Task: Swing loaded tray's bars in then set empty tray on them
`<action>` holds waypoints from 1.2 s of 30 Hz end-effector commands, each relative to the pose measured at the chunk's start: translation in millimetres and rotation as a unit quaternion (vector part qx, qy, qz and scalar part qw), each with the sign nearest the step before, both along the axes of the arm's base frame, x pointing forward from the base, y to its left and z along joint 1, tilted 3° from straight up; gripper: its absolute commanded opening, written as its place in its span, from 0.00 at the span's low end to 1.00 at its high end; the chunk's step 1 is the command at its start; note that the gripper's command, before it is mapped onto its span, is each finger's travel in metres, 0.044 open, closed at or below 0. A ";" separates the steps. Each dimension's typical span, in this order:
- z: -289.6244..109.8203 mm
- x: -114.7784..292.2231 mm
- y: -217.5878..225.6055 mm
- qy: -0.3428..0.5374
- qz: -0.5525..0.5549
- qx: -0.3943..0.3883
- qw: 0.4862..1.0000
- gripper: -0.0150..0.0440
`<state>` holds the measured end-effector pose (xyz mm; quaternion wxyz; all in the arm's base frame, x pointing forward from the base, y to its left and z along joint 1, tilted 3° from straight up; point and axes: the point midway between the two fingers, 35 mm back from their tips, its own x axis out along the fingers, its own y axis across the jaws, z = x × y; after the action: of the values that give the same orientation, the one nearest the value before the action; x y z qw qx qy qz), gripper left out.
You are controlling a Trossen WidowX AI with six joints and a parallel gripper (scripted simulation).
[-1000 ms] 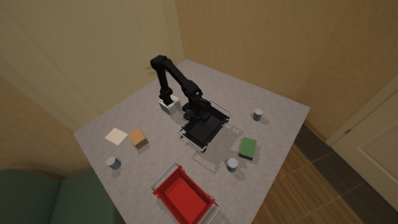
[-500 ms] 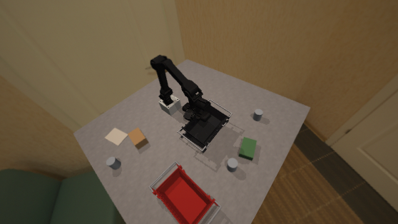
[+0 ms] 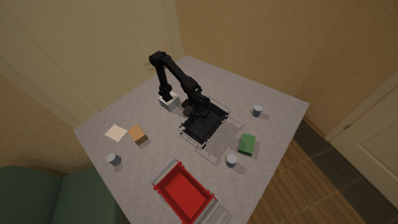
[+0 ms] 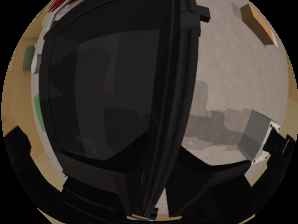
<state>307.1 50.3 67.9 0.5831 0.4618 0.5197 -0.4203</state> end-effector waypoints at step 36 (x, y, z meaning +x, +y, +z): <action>-14.1 -10.0 -2.3 0.018 0.001 -0.004 1.000 0.25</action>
<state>305.8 49.7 61.3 0.5840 0.4629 0.5186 -0.4192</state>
